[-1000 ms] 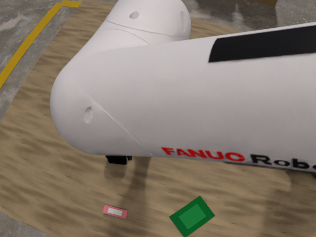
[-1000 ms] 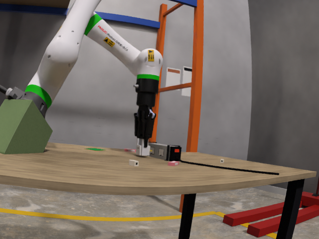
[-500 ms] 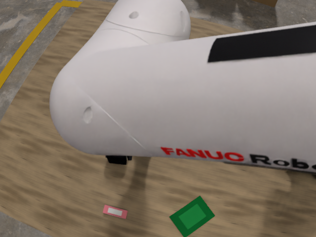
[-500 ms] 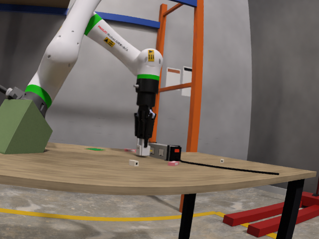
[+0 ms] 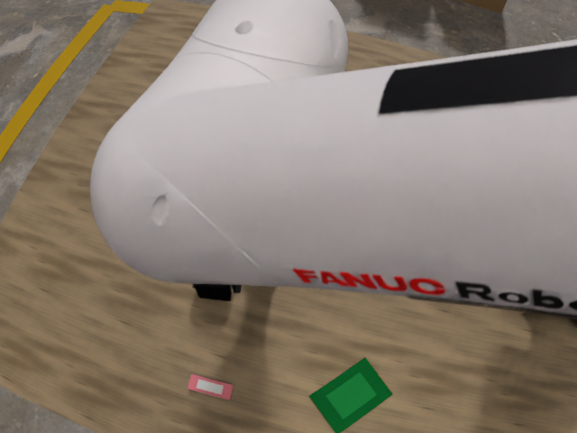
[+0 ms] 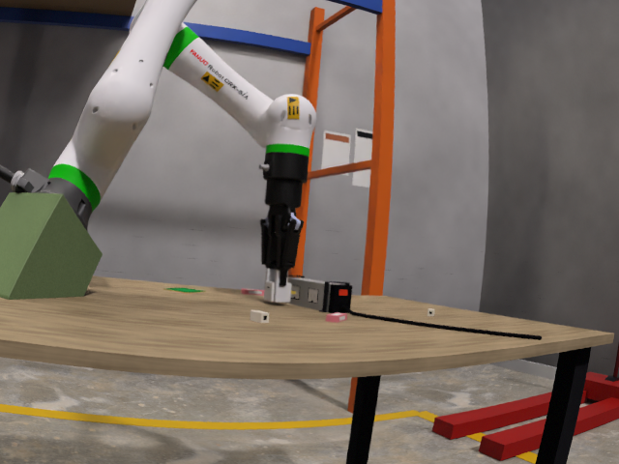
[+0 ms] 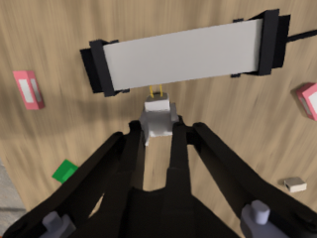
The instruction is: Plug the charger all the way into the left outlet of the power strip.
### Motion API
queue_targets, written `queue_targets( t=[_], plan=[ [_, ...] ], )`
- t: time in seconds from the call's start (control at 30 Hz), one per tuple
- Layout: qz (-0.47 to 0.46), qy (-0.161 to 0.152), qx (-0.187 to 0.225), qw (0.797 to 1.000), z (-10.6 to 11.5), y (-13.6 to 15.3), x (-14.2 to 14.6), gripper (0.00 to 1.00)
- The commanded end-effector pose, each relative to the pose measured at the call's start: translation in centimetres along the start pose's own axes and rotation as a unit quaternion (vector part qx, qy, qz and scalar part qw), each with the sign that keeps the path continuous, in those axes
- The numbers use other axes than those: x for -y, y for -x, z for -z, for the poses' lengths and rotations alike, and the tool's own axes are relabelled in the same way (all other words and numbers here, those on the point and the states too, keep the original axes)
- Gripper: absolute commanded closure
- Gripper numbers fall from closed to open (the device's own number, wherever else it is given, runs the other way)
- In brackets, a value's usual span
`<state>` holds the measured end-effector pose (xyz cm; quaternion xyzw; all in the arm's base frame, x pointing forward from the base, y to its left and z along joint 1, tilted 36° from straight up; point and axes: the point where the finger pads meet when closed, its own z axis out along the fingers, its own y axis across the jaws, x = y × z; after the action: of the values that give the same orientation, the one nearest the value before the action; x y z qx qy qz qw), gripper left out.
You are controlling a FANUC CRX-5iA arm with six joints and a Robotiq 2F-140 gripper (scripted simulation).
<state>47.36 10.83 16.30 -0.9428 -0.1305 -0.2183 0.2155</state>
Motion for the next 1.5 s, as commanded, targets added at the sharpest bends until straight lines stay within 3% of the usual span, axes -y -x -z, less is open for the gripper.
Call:
queue_targets(
  t=[0.0, 1.47],
  plan=[
    [0.0, 0.0, -0.001, 1.0, 0.06, -0.07, -0.02, 0.9],
    [0.0, 0.0, -0.001, 1.0, 0.07, -1.02, -0.02, 0.9]
  ],
)
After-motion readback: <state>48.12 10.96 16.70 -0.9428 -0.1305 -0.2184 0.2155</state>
